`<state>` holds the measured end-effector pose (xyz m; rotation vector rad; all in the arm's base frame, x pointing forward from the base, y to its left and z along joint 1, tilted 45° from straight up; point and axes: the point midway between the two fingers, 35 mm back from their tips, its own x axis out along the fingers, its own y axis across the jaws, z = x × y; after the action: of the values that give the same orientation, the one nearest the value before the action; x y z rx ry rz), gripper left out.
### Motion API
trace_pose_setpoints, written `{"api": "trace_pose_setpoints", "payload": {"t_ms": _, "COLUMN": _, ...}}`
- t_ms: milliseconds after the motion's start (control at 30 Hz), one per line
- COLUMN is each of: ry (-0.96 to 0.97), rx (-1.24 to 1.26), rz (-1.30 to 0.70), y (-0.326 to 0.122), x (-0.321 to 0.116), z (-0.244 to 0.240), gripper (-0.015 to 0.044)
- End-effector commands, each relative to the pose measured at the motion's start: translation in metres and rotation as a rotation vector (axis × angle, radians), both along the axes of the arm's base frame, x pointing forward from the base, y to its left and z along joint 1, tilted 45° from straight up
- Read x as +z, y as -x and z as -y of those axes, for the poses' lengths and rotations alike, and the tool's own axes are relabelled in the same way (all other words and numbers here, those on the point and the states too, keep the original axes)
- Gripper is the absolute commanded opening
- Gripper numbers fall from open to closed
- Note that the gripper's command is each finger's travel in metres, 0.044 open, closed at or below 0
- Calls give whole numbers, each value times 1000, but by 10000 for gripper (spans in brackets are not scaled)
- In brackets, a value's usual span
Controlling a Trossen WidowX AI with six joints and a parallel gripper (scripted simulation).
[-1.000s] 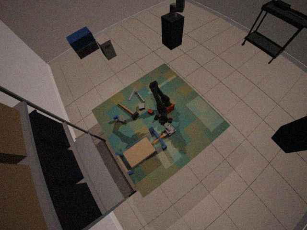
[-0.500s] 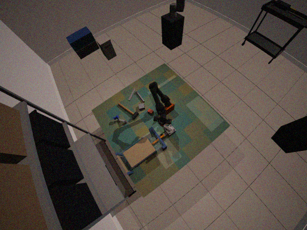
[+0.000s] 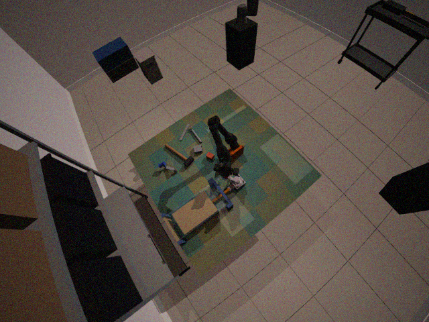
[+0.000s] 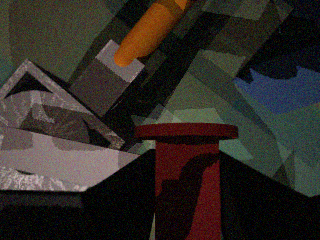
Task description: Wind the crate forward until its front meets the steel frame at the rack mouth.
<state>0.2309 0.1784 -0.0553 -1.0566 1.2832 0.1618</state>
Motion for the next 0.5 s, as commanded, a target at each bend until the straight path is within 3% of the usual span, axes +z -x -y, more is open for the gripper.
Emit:
{"api": "trace_pose_setpoints", "payload": {"t_ms": 0, "ry": -4, "rx": -8, "rz": 12, "y": -9, "x": -5, "z": -2, "gripper": 0}}
{"api": "trace_pose_setpoints", "payload": {"t_ms": 467, "ry": -5, "rx": -8, "rz": 13, "y": -20, "x": -11, "z": -9, "gripper": 0}}
